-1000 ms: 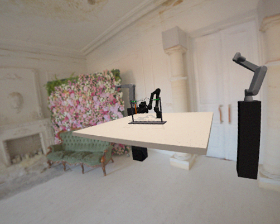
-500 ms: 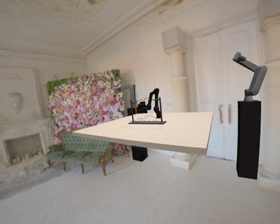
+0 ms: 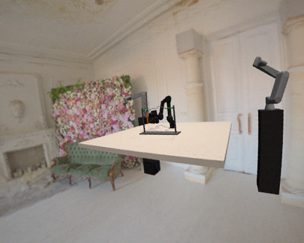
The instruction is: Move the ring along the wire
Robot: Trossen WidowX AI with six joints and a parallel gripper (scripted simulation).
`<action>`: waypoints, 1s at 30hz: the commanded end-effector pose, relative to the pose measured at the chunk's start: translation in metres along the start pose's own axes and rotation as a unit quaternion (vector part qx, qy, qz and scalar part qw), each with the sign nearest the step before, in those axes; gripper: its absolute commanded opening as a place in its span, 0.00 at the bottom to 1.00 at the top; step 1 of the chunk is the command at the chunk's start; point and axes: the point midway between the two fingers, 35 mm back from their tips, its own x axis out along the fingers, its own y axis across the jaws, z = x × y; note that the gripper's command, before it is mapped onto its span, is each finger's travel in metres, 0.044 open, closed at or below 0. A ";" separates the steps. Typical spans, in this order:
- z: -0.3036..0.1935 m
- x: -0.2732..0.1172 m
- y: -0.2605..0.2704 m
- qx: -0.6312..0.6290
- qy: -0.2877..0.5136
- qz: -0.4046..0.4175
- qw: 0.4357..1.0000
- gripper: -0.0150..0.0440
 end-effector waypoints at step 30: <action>-0.002 0.026 0.001 0.004 -0.002 -0.001 1.000 0.53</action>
